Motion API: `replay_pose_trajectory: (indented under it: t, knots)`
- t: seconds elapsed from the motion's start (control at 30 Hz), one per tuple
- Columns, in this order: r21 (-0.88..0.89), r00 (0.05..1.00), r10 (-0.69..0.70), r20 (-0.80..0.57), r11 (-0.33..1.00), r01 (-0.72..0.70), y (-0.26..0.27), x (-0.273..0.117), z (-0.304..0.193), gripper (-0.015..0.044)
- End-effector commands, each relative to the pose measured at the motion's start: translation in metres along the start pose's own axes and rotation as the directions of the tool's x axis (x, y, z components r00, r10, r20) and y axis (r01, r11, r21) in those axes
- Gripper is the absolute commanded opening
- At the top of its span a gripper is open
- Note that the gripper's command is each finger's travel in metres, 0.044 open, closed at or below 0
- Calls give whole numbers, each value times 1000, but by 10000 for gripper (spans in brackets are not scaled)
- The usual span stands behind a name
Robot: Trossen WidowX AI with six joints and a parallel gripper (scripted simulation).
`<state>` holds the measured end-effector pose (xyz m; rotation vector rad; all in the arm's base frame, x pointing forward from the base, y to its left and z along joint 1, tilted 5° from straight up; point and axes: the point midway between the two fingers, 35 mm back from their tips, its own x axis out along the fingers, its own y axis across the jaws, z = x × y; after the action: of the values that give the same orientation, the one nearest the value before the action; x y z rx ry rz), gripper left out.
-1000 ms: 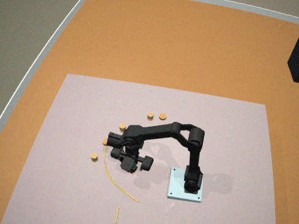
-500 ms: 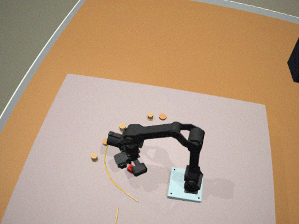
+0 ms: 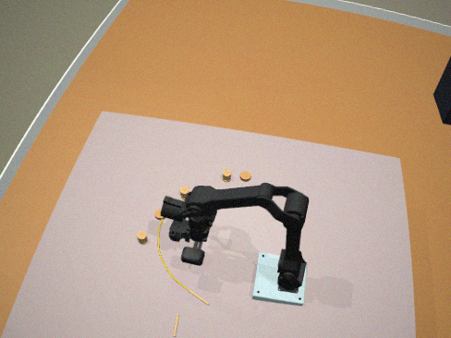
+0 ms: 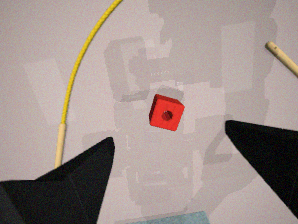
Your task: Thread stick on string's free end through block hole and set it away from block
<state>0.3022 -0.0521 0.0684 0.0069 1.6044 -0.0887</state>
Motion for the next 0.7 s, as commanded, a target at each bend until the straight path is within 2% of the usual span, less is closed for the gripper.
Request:
replay_pose_trajectory:
  t: [0.0,0.33,0.67]
  knots:
    - [754,1000,5,-4,657,0,-3,-5,0,440]
    - [968,1000,4,-4,252,3,-4,-8,1,440]
    - [978,1000,4,-5,-206,5,-6,-10,1,440]
